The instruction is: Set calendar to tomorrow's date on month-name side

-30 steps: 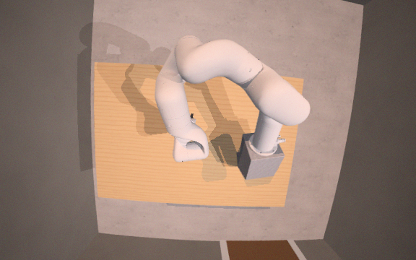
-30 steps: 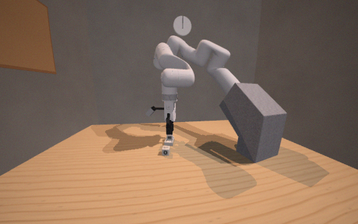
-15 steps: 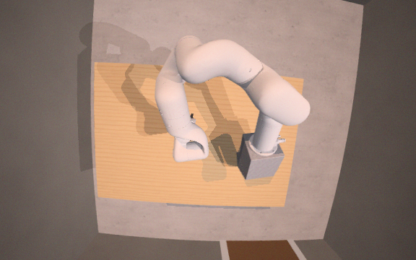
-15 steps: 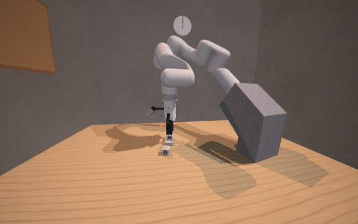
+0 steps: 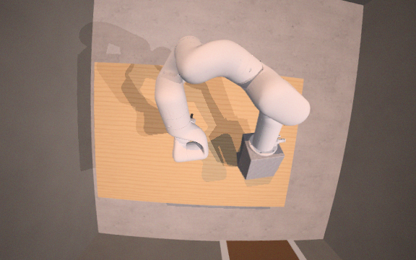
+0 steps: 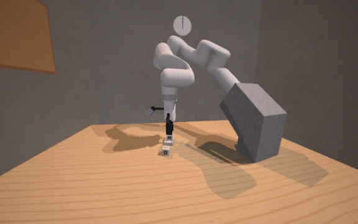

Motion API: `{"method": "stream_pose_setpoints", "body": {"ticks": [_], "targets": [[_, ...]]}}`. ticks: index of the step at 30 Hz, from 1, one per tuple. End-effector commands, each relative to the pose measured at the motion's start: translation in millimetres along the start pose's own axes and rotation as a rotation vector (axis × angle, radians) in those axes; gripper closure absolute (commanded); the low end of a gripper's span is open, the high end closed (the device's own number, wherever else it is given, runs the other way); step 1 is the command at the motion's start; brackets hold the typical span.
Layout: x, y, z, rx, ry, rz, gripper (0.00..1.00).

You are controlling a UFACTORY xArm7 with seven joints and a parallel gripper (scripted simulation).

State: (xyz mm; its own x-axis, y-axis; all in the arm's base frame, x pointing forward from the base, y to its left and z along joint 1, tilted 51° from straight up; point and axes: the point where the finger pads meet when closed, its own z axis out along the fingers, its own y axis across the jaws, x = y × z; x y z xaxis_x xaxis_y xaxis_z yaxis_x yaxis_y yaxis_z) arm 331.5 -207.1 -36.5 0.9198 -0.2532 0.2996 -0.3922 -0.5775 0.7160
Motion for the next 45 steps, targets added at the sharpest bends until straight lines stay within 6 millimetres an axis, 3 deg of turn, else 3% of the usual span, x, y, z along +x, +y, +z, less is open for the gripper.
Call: {"method": "stream_pose_setpoints", "body": {"ticks": [1,33,45], "targets": [[0.7,-1.2,-1.2,0.002,0.002,0.000,0.53],[0.7,-1.2,-0.7,0.002,0.002,0.000,0.53],[0.8,-1.2,13.6,0.002,0.002,0.000,0.53]]}}
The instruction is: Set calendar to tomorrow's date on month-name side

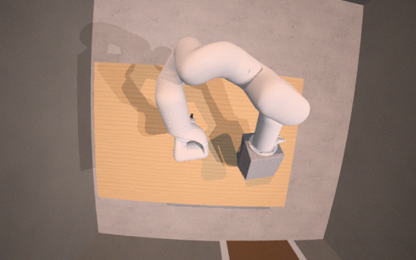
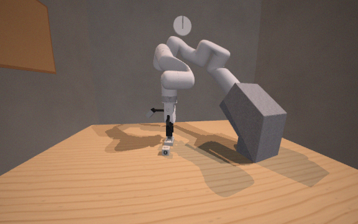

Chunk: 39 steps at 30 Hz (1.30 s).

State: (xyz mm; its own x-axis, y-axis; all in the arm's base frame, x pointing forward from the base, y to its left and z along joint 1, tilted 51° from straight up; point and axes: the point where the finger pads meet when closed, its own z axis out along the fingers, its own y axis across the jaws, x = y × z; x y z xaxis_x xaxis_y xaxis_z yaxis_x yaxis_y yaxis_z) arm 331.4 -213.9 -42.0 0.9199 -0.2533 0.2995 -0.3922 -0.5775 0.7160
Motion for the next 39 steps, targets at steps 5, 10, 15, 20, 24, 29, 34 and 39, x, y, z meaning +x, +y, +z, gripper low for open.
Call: {"method": "stream_pose_setpoints", "body": {"ticks": [5,10,15,20,24,29,34,39], "targets": [[0.8,-1.2,9.4,0.002,0.003,0.000,0.53],[0.8,-1.2,14.8,0.002,0.003,0.000,0.53],[0.8,-1.2,16.3,0.002,0.002,0.000,0.53],[0.8,-1.2,16.3,0.002,0.002,0.000,0.53],[0.8,-1.2,16.3,0.002,0.002,0.000,0.53],[0.8,-1.2,16.3,0.002,0.002,0.000,0.53],[0.8,-1.2,16.3,0.002,0.002,0.000,0.53],[0.8,-1.2,16.3,0.002,0.002,0.000,0.53]]}}
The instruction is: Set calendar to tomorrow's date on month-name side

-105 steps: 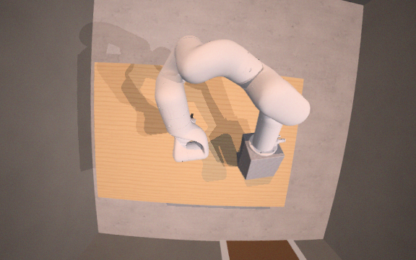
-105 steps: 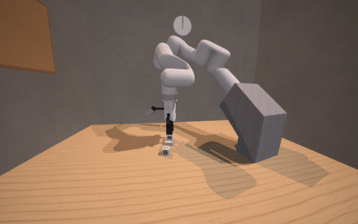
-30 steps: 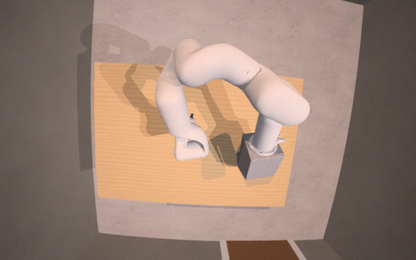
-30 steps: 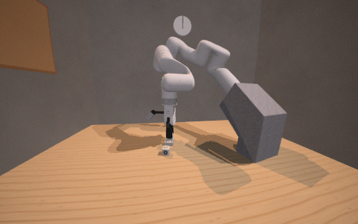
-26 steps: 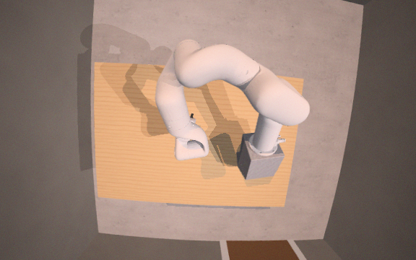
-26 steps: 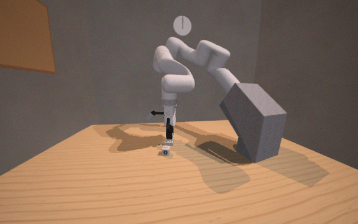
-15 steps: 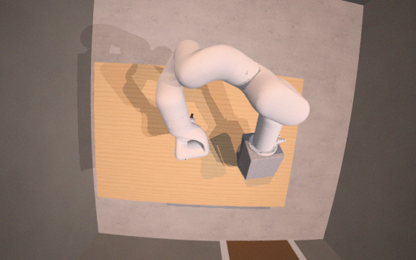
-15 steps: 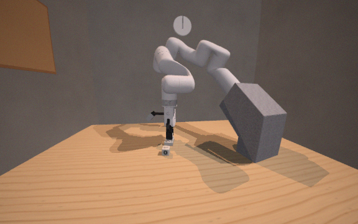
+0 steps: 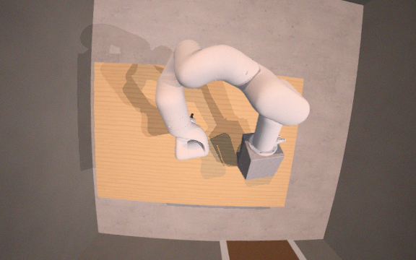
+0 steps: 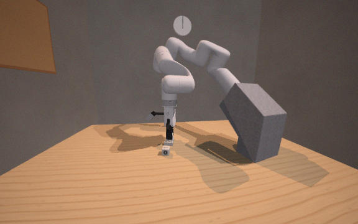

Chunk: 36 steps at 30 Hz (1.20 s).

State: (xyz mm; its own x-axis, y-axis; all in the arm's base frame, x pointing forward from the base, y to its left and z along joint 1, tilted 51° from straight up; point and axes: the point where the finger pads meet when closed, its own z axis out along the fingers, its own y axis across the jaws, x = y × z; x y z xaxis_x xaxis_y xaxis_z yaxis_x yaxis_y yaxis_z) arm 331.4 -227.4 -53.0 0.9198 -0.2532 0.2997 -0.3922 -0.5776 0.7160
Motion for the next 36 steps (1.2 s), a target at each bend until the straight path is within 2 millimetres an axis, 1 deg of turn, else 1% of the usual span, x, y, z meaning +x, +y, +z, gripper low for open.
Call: {"method": "stream_pose_setpoints", "body": {"ticks": [1,11,12,36], "targets": [[0.7,-1.2,-1.1,0.002,0.002,0.000,0.53],[0.7,-1.2,-1.1,0.002,0.002,0.000,0.53],[0.7,-1.2,-1.1,0.002,0.002,0.000,0.73],[0.7,-1.2,-1.1,0.002,0.002,0.000,0.73]]}}
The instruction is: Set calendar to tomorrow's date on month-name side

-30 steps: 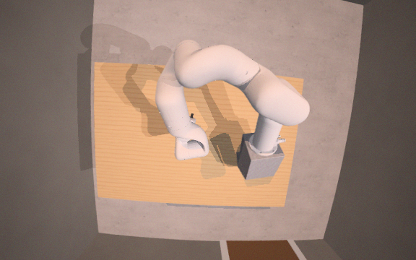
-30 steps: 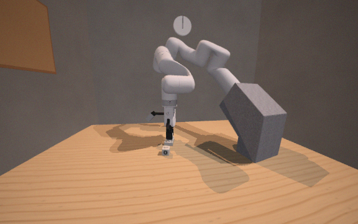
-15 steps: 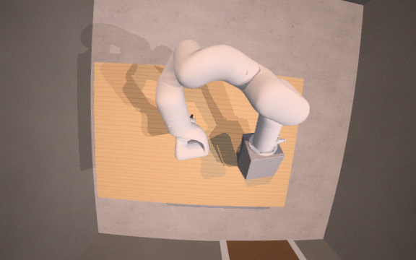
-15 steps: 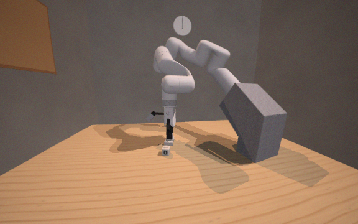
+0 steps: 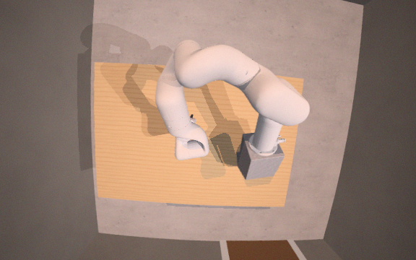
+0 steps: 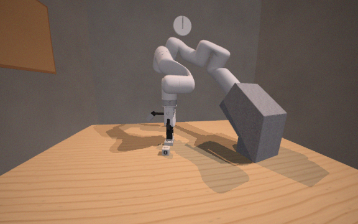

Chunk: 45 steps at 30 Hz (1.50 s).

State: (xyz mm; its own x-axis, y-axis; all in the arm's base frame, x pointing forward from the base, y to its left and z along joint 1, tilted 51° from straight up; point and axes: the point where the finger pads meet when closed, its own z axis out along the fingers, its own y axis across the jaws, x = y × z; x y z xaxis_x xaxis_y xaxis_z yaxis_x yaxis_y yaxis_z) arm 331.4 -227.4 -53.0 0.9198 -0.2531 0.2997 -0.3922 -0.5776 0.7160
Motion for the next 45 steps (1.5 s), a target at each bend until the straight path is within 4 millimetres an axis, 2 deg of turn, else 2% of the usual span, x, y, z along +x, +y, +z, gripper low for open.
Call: {"method": "stream_pose_setpoints", "body": {"ticks": [1,15,19,27,29,34,45], "targets": [[0.7,-1.2,-1.1,0.002,0.002,0.000,0.73],[0.7,-1.2,-4.7,0.002,0.002,0.000,0.73],[0.7,-1.1,-22.0,0.002,0.002,0.000,0.73],[0.6,-1.0,-79.7,0.002,0.002,0.000,0.73],[0.6,-1.0,-79.7,0.002,0.002,0.000,0.73],[0.5,-0.9,-99.5,0.002,0.002,0.000,0.73],[0.7,0.1,-101.0,0.002,0.002,0.000,0.73]]}}
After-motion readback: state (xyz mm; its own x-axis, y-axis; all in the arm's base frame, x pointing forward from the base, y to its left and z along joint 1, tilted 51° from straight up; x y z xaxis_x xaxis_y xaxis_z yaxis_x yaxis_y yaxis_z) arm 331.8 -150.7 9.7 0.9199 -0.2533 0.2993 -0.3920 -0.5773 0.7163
